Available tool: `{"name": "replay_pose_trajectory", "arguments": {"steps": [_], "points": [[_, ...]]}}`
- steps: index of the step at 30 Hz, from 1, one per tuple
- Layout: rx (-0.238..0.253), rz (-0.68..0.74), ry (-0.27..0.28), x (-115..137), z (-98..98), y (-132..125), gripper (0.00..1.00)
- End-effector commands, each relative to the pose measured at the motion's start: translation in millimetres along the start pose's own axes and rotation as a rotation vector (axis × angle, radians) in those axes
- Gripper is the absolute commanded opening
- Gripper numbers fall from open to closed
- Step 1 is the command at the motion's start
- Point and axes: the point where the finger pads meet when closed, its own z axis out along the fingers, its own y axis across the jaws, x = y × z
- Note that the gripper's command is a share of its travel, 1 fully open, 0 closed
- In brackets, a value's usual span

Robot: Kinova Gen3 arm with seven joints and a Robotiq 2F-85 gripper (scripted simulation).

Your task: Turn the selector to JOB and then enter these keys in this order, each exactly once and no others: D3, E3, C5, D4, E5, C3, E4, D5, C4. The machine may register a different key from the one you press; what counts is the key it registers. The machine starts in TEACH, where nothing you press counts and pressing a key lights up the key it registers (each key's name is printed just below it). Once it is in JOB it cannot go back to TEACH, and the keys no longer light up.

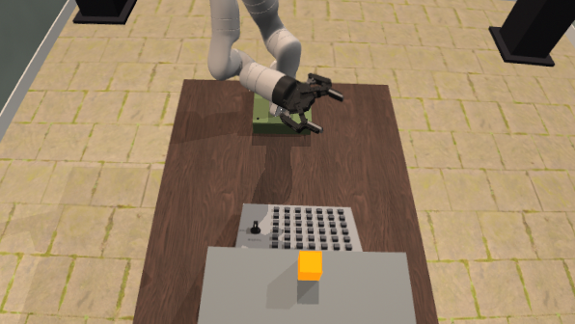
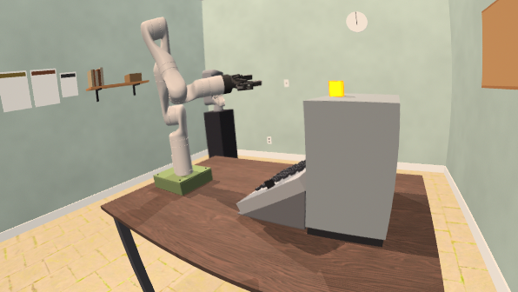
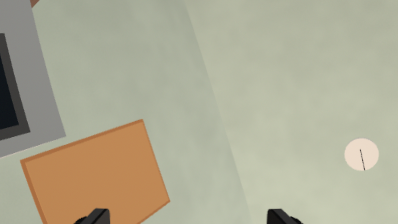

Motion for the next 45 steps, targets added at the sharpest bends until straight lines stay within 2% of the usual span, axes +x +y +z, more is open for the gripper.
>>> {"name": "replay_pose_trajectory", "arguments": {"steps": [1, 9, 10, 20, 21, 31, 32, 43, 44, 45], "points": [[0.004, -0.018, 0.025, 1, 1.0, 2, 1.0], [0.004, -0.018, 0.025, 1, 1.0, 2, 1.0], [0.002, -0.064, 0.066, 4, 3.6, 7, 1.0], [0.002, -0.064, 0.066, 4, 3.6, 7, 1.0], [0.003, -0.11, 0.109, 8, 6.0, 12, 1.0], [0.003, -0.11, 0.109, 8, 6.0, 12, 1.0], [0.006, -0.156, 0.154, 13, 8.4, 15, 1.0], [0.006, -0.156, 0.154, 13, 8.4, 15, 1.0], [0.01, -0.201, 0.201, 18, 10.6, 18, 1.0], [0.01, -0.201, 0.201, 18, 10.6, 18, 1.0]]}}
